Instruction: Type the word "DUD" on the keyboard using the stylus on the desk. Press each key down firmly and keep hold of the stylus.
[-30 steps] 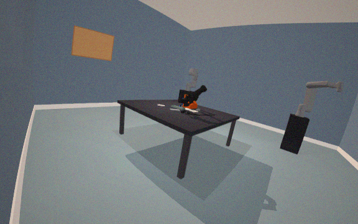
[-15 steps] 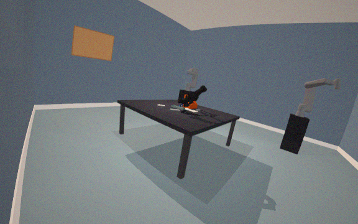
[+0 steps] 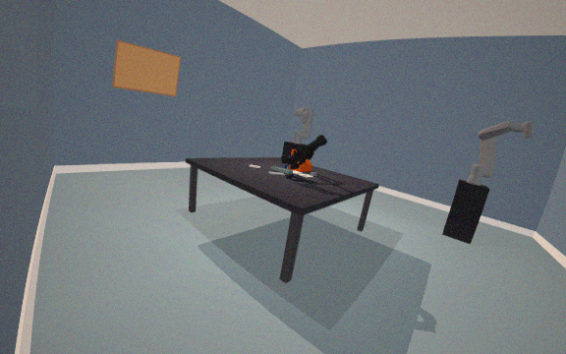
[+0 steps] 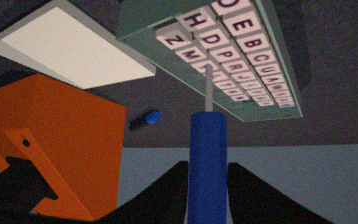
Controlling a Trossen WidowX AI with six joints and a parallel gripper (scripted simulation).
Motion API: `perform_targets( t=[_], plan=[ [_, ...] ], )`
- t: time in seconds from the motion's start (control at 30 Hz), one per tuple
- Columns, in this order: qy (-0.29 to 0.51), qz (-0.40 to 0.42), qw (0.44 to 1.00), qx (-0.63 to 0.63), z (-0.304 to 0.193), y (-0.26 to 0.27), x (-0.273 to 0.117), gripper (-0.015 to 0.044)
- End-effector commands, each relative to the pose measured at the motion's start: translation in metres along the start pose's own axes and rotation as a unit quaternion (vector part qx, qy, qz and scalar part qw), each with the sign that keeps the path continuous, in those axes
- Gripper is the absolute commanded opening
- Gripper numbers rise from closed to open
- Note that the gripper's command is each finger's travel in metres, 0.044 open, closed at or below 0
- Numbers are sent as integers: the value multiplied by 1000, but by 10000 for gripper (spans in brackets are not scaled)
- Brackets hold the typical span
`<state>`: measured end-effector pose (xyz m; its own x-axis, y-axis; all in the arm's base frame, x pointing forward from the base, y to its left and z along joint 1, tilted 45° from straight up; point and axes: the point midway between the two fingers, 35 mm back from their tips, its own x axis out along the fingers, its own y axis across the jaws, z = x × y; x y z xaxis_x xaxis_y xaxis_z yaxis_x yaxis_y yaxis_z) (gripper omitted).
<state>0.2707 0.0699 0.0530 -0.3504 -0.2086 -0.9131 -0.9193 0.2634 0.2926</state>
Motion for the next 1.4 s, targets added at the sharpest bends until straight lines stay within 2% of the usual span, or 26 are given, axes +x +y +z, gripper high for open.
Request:
perform_targets(
  t=[0.0,1.37],
  plan=[
    [-2,1,1000,2,1,0,-1,81],
    [-2,1,1000,2,12,-1,3,81]
  ],
)
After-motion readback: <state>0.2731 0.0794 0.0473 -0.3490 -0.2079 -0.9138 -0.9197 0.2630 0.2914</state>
